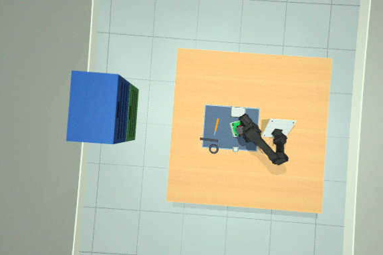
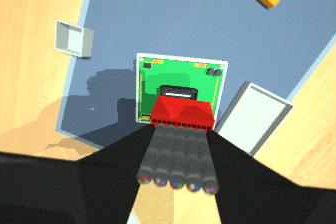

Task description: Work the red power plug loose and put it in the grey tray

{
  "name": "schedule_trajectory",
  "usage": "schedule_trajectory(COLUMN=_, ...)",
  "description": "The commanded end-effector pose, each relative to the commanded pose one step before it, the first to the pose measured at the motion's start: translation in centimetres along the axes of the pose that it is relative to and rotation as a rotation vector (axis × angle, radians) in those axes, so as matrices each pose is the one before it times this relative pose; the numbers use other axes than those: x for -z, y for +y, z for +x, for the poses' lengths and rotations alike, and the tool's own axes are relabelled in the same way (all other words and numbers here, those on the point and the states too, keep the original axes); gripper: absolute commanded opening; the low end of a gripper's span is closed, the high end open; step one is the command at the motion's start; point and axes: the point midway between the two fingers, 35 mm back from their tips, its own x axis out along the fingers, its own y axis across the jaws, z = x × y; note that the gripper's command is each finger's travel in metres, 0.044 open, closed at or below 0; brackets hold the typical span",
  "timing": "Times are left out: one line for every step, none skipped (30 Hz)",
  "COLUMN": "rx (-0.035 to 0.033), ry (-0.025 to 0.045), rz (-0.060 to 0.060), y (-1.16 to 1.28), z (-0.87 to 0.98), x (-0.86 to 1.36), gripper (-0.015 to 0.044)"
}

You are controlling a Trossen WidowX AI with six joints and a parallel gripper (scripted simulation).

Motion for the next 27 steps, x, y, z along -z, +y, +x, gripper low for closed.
schedule_trajectory(rx=0.00798, ry=0.00329, rz=0.0017, y=-0.056, z=-0.01, x=0.021, gripper=0.0)
schedule_trajectory(rx=-0.00035, ry=0.00109, rz=0.0, y=-0.114, z=0.118, x=0.034, gripper=0.0)
schedule_trajectory(rx=-0.00052, ry=0.00162, rz=-0.0001, y=-0.168, z=0.176, x=0.052, gripper=0.0)
schedule_trajectory(rx=-0.00071, ry=0.0022, rz=-0.0001, y=-0.227, z=0.241, x=0.072, gripper=0.0)
schedule_trajectory(rx=-0.00081, ry=0.0025, rz=-0.0001, y=-0.256, z=0.275, x=0.083, gripper=0.0)
schedule_trajectory(rx=-0.00092, ry=0.00283, rz=-0.0001, y=-0.285, z=0.312, x=0.097, gripper=0.0)
schedule_trajectory(rx=-0.00102, ry=0.00311, rz=-0.0001, y=-0.309, z=0.345, x=0.109, gripper=0.0)
schedule_trajectory(rx=-0.00107, ry=0.00327, rz=-0.0001, y=-0.321, z=0.365, x=0.119, gripper=0.0)
schedule_trajectory(rx=-0.0011, ry=0.00334, rz=-0.0001, y=-0.322, z=0.375, x=0.124, gripper=0.0)
schedule_trajectory(rx=-0.00086, ry=0.00269, rz=-0.0001, y=-0.302, z=0.301, x=0.119, gripper=0.0)
schedule_trajectory(rx=-0.00062, ry=0.00208, rz=-0.0001, y=-0.297, z=0.232, x=0.119, gripper=0.0)
schedule_trajectory(rx=-0.00043, ry=0.0016, rz=-0.0001, y=-0.293, z=0.177, x=0.117, gripper=0.0)
schedule_trajectory(rx=-0.00029, ry=0.00122, rz=-0.0001, y=-0.289, z=0.134, x=0.115, gripper=0.0)
schedule_trajectory(rx=-0.00018, ry=0.00093, rz=0.0, y=-0.285, z=0.101, x=0.114, gripper=0.0)
schedule_trajectory(rx=-0.0001, ry=0.00072, rz=0.0, y=-0.282, z=0.077, x=0.112, gripper=0.0)
schedule_trajectory(rx=-0.00004, ry=0.00057, rz=0.0, y=-0.278, z=0.06, x=0.11, gripper=0.0)
schedule_trajectory(rx=0.0, ry=0.00044, rz=0.0, y=-0.274, z=0.046, x=0.109, gripper=0.0)
schedule_trajectory(rx=0.00003, ry=0.00035, rz=0.0, y=-0.27, z=0.035, x=0.107, gripper=0.0)
schedule_trajectory(rx=0.00006, ry=0.00028, rz=0.0, y=-0.265, z=0.027, x=0.105, gripper=0.0)
schedule_trajectory(rx=0.00007, ry=0.00022, rz=0.0, y=-0.261, z=0.021, x=0.103, gripper=0.0)
schedule_trajectory(rx=0.00009, ry=0.00018, rz=0.0, y=-0.26, z=0.015, x=0.103, gripper=0.0)
schedule_trajectory(rx=0.00011, ry=0.00014, rz=0.0, y=-0.261, z=0.012, x=0.103, gripper=0.0)
schedule_trajectory(rx=0.00012, ry=0.00012, rz=0.0, y=-0.263, z=0.009, x=0.104, gripper=0.0)
schedule_trajectory(rx=0.00013, ry=0.0001, rz=0.0, y=-0.267, z=0.006, x=0.105, gripper=0.0)
schedule_trajectory(rx=0.00014, ry=0.00008, rz=0.0, y=-0.27, z=0.004, x=0.106, gripper=0.0)
schedule_trajectory(rx=0.00014, ry=0.00007, rz=0.0, y=-0.272, z=0.003, x=0.107, gripper=0.0)
schedule_trajectory(rx=0.00015, ry=0.00006, rz=0.0, y=-0.273, z=0.002, x=0.107, gripper=0.0)
